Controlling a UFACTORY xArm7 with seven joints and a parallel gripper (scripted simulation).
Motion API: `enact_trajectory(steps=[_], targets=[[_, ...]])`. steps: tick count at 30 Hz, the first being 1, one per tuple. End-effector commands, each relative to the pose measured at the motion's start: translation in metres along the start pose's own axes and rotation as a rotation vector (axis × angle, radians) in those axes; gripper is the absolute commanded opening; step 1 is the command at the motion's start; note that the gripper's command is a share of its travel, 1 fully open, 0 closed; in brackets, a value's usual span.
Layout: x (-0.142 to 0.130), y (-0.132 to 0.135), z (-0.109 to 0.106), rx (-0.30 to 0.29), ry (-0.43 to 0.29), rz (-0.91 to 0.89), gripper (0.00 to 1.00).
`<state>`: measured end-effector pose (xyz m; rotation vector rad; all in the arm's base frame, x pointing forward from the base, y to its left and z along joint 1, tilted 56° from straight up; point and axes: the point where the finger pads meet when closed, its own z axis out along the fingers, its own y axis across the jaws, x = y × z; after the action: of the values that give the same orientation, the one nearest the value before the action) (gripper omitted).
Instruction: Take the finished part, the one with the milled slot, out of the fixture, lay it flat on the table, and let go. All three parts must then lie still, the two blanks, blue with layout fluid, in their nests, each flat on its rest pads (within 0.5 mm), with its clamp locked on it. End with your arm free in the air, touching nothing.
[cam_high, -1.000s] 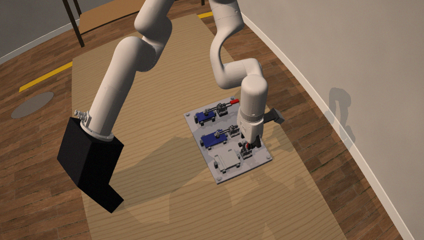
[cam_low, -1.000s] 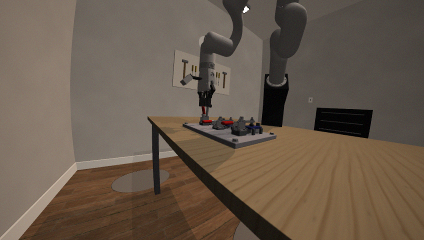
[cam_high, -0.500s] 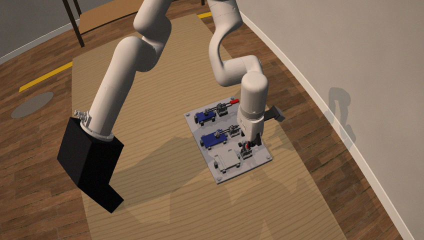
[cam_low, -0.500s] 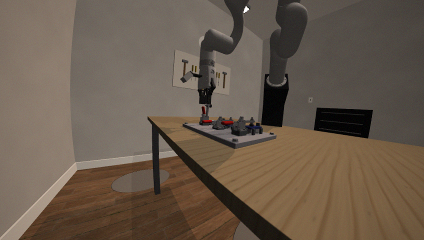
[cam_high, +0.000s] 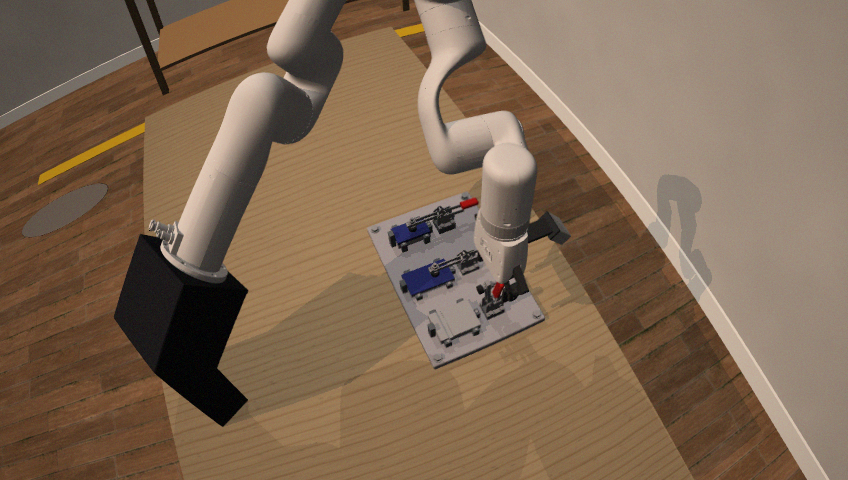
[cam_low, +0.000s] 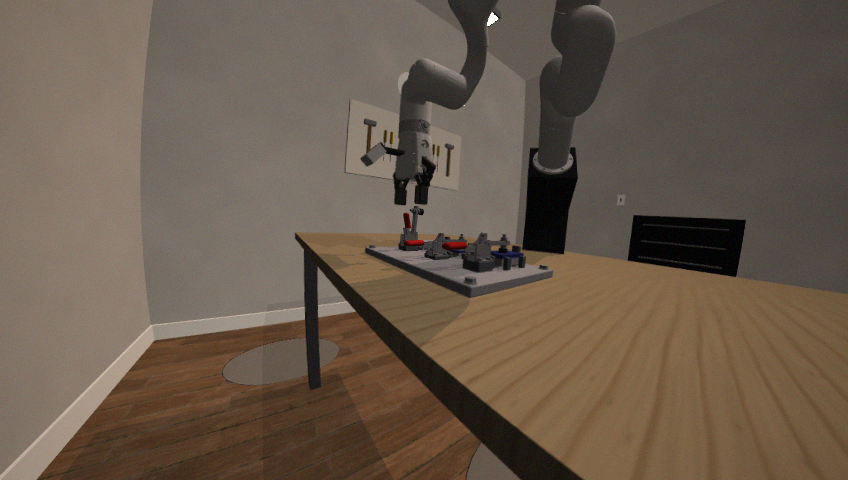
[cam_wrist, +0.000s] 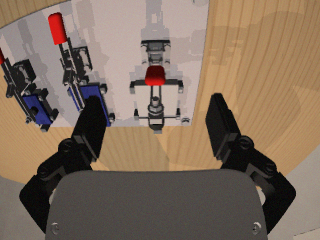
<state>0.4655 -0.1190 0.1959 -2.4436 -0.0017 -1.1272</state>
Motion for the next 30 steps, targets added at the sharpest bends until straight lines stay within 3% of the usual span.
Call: enact_trajectory(steps=[1,30], targets=[[0.001,0.001,0.001,-0.003,0.002,0.0,1.0],[-0.012,0.001,0.005,-0.003,0.002,0.0,1.0]])
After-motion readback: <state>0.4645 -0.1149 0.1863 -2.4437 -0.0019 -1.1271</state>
